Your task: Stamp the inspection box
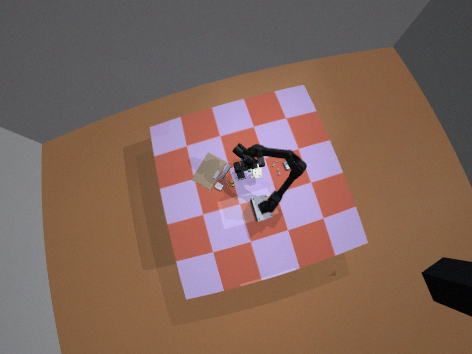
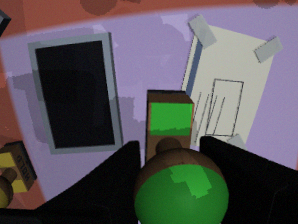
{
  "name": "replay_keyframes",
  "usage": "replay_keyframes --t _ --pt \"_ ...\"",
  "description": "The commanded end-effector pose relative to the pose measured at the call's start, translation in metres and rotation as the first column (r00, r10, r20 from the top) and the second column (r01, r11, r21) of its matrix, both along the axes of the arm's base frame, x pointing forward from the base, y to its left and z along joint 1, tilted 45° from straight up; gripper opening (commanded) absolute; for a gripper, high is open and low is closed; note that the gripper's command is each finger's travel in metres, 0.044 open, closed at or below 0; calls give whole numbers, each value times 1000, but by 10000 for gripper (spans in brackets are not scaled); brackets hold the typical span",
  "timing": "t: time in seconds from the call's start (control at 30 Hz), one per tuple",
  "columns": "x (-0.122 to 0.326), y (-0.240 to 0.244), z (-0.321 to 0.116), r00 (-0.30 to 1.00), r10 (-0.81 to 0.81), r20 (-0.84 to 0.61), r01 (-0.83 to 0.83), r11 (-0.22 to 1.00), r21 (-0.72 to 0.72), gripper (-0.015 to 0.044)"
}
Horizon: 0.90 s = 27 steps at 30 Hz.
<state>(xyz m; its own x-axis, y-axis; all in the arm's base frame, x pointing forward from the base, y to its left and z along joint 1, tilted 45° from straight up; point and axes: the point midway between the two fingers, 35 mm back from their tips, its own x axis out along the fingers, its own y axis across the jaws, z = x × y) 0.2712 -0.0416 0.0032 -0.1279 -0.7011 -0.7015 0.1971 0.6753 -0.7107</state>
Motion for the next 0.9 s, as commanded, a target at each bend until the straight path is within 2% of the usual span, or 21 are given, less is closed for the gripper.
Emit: replay_keyframes --t 0.0,0.3,0.87 --pt "-8 -13 13 1000 -7 6 7 1000 -6 0" --pt "-28 -36 37 999 -30 26 31 999 -16 0" --pt "-28 -42 31 999 -30 27 31 999 -14 0"
